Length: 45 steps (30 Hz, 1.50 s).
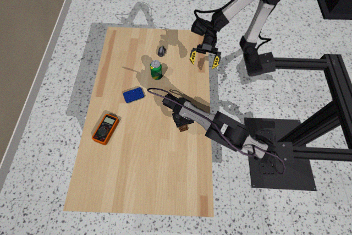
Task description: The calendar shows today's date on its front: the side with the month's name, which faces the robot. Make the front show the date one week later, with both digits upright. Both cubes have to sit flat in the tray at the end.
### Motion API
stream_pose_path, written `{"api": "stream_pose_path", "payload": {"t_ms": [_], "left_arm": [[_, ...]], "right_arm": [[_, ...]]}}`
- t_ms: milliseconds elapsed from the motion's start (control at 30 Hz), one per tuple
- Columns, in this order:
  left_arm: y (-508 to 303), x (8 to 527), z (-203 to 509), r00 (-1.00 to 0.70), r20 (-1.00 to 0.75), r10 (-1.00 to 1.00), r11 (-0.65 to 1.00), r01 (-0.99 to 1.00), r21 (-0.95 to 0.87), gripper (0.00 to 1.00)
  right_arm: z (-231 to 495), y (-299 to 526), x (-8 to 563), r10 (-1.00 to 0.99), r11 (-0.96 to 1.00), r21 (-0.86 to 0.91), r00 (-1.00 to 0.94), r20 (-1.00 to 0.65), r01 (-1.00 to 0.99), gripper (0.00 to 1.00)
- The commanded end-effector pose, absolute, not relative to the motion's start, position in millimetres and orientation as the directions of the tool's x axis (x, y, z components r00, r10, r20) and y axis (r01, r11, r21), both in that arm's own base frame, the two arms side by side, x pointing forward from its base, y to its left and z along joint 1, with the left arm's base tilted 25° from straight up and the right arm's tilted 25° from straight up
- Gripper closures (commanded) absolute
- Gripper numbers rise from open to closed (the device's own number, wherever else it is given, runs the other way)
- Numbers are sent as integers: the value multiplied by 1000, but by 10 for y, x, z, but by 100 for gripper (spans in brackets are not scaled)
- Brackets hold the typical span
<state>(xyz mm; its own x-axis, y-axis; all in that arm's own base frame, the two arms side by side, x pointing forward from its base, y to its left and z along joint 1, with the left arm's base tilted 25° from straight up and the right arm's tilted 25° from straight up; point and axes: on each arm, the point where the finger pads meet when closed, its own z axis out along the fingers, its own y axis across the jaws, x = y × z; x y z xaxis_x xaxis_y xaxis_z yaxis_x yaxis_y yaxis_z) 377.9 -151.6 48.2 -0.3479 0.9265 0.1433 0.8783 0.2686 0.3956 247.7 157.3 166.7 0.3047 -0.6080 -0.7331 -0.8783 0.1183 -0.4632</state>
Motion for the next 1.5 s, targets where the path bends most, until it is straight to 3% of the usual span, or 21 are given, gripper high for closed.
{"api": "stream_pose_path", "payload": {"t_ms": [0, 733, 1467], "left_arm": [[-1504, 3842, 371, -346, 130, 929, 271, 878, 395, 81], [-1651, 3921, 161, -334, 137, 933, 262, 887, 379, 81], [-1736, 4010, 443, -339, 74, 938, 276, 859, 432, 81]], "right_arm": [[1790, 1622, 2592, -616, 128, -498, 325, -717, -858, 0], [1600, 1704, 2696, -666, 153, -456, 250, -703, -877, 0], [1798, 1610, 2824, -662, 224, -499, 245, -708, -837, 0]]}}
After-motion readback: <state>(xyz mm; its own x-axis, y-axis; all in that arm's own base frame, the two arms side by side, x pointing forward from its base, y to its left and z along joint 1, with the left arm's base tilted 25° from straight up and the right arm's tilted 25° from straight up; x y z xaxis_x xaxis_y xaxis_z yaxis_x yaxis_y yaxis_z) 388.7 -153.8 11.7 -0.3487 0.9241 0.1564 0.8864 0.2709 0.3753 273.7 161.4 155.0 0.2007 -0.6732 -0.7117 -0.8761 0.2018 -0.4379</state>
